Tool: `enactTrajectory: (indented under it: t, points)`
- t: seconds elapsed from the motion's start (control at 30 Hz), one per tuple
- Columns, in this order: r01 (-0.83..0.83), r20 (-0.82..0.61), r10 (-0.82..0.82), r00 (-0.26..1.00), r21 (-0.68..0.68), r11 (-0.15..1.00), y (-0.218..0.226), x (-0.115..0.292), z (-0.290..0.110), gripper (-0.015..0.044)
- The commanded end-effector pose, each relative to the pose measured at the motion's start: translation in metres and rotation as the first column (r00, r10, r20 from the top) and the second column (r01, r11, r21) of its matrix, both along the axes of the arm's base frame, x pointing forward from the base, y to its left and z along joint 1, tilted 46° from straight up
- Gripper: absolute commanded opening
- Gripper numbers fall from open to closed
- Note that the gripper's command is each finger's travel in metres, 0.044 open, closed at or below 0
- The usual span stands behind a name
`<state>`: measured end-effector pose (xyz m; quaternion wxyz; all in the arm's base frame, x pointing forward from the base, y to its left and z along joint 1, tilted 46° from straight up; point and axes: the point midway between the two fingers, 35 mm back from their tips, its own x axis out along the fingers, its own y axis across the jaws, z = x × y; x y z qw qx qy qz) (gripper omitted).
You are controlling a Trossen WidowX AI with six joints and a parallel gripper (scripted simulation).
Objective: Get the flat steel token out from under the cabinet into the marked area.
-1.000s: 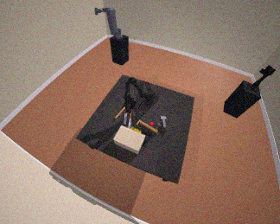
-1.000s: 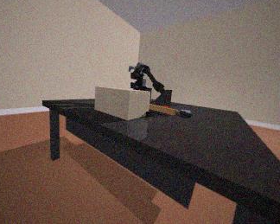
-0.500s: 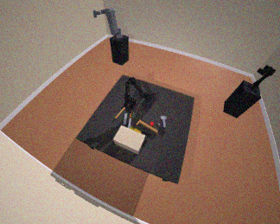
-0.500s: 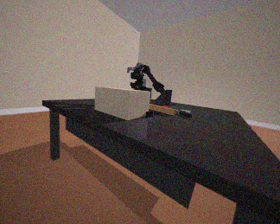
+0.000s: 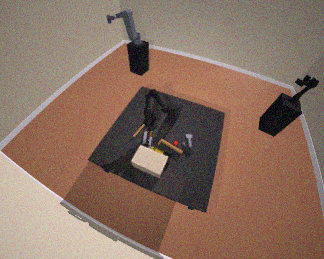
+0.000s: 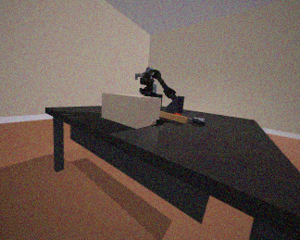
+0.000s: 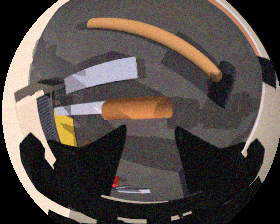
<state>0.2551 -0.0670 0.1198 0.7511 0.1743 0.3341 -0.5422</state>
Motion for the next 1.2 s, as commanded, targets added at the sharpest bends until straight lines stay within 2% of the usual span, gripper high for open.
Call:
enactTrajectory:
  t: [0.0,1.17]
  points:
    - [-0.024,-0.029,0.024,0.999,-0.011,1.0,-0.0005,-0.0001,0.0,0.027]
    - [-0.217,-0.224,0.203,0.953,-0.039,0.975,-0.0002,0.0,-0.0002,0.027]
